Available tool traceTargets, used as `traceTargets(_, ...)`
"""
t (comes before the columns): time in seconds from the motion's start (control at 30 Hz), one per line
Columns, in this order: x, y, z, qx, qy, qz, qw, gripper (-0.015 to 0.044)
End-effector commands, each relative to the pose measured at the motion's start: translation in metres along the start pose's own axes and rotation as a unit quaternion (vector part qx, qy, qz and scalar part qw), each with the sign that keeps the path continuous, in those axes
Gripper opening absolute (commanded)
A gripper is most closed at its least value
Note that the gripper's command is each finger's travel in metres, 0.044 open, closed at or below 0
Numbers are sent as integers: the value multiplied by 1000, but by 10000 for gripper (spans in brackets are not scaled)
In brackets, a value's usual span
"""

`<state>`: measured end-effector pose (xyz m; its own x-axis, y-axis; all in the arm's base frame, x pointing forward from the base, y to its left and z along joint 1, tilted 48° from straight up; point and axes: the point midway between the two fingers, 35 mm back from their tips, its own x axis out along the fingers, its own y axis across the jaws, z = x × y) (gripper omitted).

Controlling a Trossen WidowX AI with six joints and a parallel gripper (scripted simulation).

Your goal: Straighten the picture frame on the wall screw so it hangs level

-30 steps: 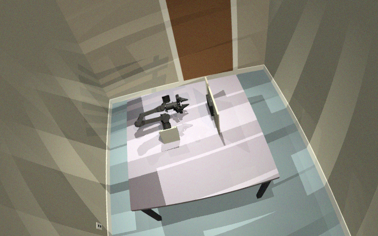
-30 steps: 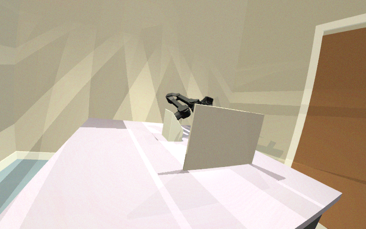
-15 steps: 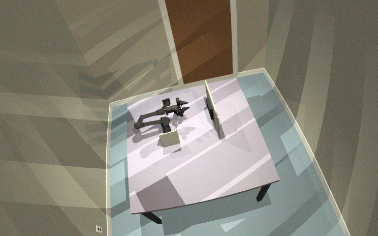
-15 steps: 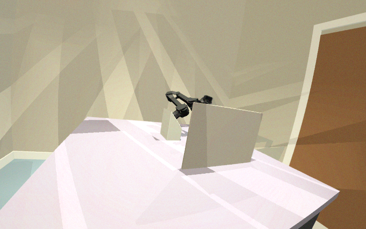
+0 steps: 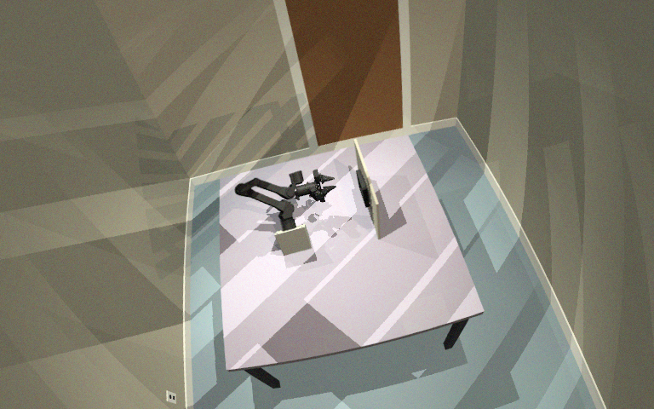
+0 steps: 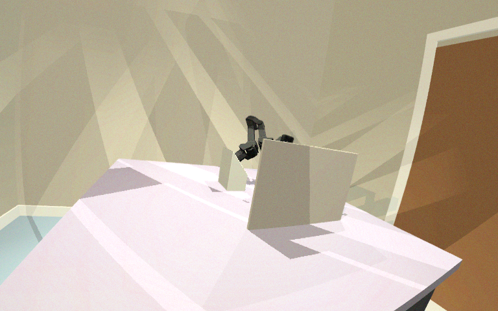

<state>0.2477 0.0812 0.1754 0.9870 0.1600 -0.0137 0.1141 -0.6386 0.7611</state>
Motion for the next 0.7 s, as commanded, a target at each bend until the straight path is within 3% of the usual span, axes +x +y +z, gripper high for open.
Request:
traceTargets(0.0, 16, -20, 9, -1, -7, -1, 1000, 260)
traceTargets(0.37, 21, -21, 8, -1, -7, -1, 1000, 260)
traceTargets(0.67, 79, -19, 5, -1, -6, 0, 1000, 260)
